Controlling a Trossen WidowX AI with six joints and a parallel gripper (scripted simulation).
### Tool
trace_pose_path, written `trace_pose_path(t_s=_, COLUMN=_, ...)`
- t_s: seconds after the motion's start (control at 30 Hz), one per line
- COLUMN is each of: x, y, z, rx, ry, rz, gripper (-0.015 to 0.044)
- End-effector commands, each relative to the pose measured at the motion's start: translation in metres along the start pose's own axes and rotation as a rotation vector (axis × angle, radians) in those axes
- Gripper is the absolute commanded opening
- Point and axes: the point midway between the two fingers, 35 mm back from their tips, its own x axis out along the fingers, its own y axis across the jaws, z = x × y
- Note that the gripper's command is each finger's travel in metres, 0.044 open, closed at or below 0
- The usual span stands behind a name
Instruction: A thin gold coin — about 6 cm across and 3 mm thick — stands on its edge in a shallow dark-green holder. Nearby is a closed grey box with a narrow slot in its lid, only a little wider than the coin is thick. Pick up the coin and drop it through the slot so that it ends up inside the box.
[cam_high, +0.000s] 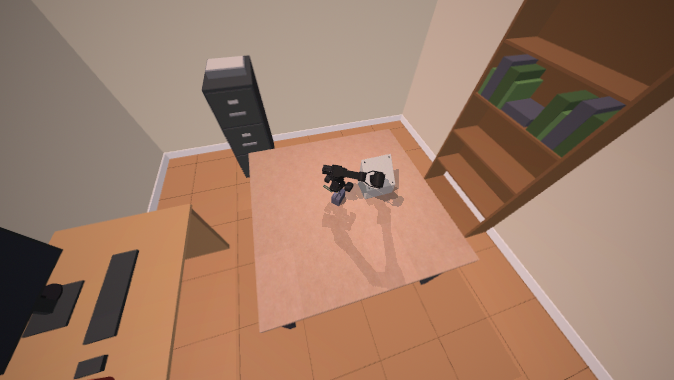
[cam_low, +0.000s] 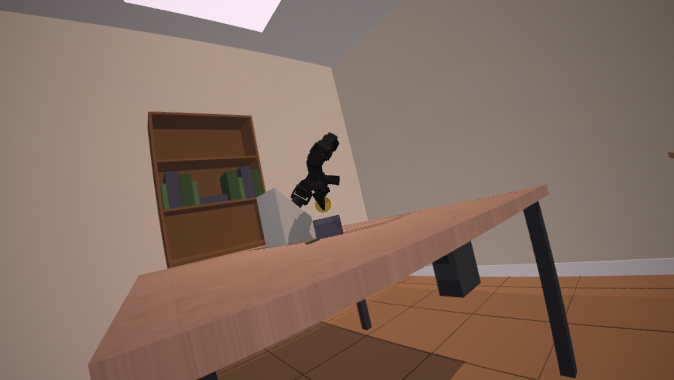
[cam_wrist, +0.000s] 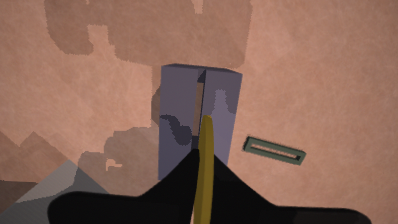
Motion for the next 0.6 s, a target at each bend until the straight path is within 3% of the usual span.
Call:
trace_pose_path(t_s=0.0, x=-0.0002, y=-0.0010, z=0.0001, rx=-0.001, ry=0.000, rz=0.000, gripper=0.0000)
trace_pose_path(t_s=0.57, x=0.0006, y=0.0035, z=0.0008, rx=0.003, ry=0.002, rz=0.000, gripper=0.0000)
